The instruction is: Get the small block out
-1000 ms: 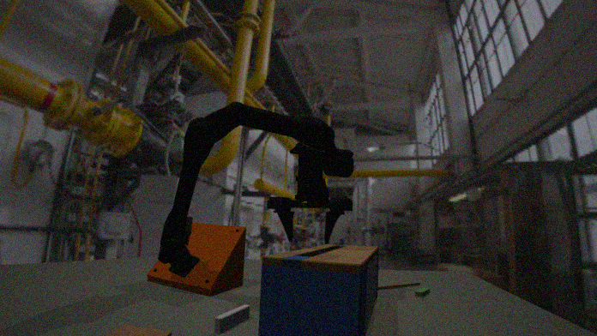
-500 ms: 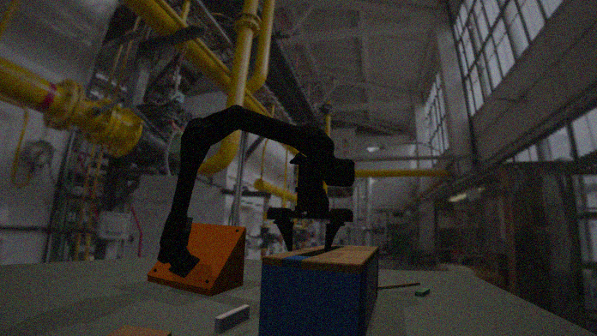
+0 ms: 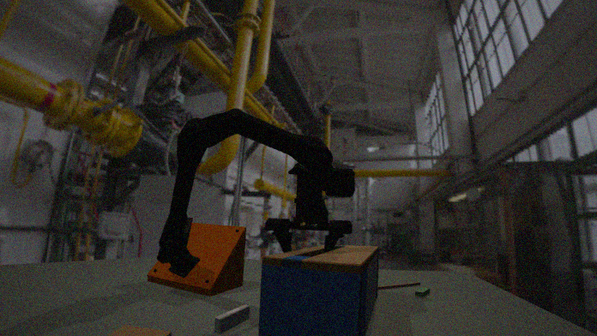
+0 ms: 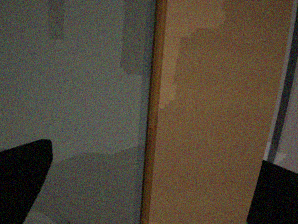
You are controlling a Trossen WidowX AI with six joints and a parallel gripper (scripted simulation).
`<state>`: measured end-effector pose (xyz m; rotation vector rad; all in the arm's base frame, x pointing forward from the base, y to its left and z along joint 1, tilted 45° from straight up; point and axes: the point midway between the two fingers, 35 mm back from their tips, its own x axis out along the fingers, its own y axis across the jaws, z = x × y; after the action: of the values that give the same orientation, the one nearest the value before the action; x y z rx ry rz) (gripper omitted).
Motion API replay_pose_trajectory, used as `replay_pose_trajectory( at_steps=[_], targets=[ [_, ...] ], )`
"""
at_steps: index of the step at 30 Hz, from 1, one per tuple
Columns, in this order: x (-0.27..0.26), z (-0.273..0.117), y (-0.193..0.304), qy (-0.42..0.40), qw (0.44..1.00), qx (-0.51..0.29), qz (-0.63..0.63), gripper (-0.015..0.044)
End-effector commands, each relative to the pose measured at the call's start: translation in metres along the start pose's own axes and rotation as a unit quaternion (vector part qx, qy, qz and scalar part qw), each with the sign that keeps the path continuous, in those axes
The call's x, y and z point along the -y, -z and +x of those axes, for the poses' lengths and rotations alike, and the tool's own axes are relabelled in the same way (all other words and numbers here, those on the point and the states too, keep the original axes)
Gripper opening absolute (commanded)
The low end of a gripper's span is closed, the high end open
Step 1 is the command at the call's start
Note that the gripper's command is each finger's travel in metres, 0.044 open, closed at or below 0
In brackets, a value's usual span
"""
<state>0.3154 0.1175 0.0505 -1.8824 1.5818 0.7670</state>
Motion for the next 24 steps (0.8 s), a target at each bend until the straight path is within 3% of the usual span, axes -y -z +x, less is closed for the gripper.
replay_pose_trajectory(
  at_steps=[1,24],
  targets=[
    [-0.002,0.007,0.002,0.0,1.0,-0.003,-0.004,0.04],
    [0.0,0.002,0.044,-0.001,1.0,-0.002,0.0,0.04]
  ],
)
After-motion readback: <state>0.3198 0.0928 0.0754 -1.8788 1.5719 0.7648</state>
